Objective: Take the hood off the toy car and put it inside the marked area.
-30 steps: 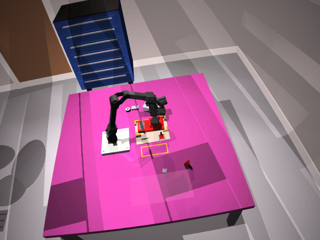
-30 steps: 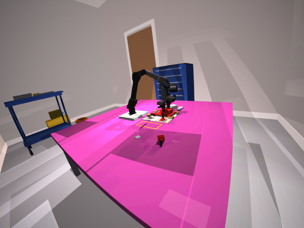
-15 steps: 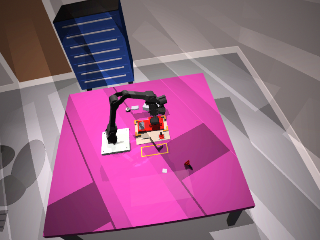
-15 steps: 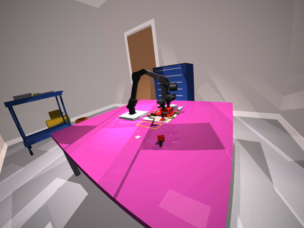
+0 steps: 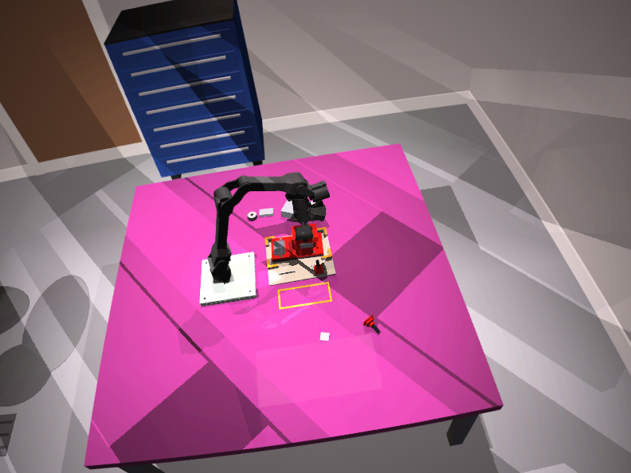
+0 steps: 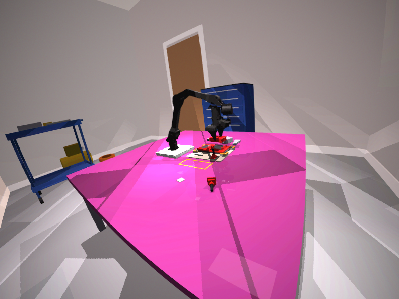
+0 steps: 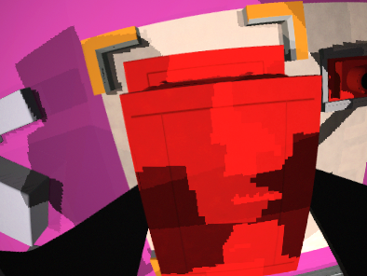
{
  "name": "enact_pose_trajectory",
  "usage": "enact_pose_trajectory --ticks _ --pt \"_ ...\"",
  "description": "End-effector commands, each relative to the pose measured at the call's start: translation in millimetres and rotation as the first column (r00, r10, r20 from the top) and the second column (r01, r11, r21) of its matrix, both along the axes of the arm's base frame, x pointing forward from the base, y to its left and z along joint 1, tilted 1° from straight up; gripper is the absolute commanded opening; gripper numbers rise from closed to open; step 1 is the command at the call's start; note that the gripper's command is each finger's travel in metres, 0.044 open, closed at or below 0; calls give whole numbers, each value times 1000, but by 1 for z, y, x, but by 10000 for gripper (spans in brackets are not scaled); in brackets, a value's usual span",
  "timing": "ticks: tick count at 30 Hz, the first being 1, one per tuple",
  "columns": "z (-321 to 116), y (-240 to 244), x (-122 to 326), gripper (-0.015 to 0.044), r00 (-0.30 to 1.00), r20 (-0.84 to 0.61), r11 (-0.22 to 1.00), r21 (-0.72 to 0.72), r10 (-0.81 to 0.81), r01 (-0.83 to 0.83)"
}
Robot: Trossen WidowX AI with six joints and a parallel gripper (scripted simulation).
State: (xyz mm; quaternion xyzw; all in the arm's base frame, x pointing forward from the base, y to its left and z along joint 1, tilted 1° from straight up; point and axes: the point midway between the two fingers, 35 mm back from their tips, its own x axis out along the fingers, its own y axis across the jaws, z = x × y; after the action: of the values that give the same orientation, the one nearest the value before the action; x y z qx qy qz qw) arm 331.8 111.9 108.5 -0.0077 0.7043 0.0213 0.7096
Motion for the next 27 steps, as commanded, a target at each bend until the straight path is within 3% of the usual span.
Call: enact_pose_trajectory --ticks 1,6,27 --pt "19 0 1 0 1000 15 1000 5 3 -3" --pt "14 -9 3 0 1000 9 1000 2 0 0" --pt "16 -135 7 0 1000 13 1000 -7 2 -2"
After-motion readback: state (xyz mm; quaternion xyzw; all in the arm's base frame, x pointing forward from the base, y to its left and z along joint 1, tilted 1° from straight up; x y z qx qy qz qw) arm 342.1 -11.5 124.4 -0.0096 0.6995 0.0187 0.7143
